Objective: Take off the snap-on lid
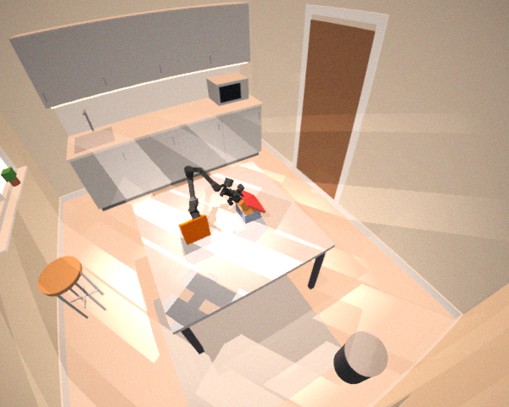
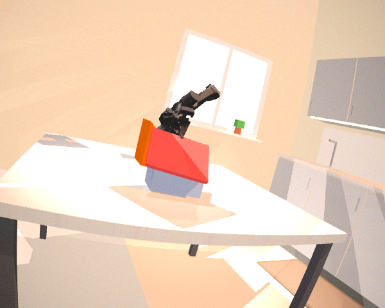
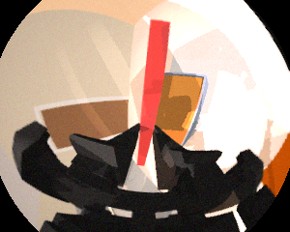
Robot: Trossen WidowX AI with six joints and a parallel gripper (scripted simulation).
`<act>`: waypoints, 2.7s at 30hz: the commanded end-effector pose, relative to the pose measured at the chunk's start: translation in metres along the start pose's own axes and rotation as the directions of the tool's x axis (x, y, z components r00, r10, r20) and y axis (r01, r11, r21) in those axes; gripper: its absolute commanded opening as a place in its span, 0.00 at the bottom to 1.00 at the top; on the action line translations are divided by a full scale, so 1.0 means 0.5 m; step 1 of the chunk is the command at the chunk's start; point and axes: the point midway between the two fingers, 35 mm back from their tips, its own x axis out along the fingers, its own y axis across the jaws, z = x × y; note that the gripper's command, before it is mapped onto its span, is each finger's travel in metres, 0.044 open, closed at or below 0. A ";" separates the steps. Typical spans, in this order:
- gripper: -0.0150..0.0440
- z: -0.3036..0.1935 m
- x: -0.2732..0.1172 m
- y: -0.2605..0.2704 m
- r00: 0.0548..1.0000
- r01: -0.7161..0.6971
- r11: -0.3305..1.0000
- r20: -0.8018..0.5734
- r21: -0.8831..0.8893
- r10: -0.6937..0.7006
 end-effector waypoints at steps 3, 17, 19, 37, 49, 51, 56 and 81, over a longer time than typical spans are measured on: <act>0.25 0.001 -0.013 0.030 1.000 -0.021 1.000 0.006 -0.012 0.021; 0.25 0.001 -0.037 0.057 1.000 -0.021 1.000 0.006 -0.013 0.021; 0.25 0.001 -0.040 0.061 1.000 -0.021 1.000 0.006 -0.013 0.021; 0.25 -0.015 -0.047 0.059 1.000 -0.021 1.000 0.006 -0.012 0.021; 0.25 -0.063 -0.049 0.056 1.000 -0.020 1.000 0.005 -0.011 0.021; 0.25 -0.071 -0.049 0.056 1.000 -0.020 1.000 0.005 -0.011 0.021; 0.25 -0.091 -0.050 0.055 1.000 -0.020 1.000 0.005 -0.011 0.020; 0.25 -0.192 -0.054 0.049 1.000 -0.020 1.000 0.003 -0.009 0.020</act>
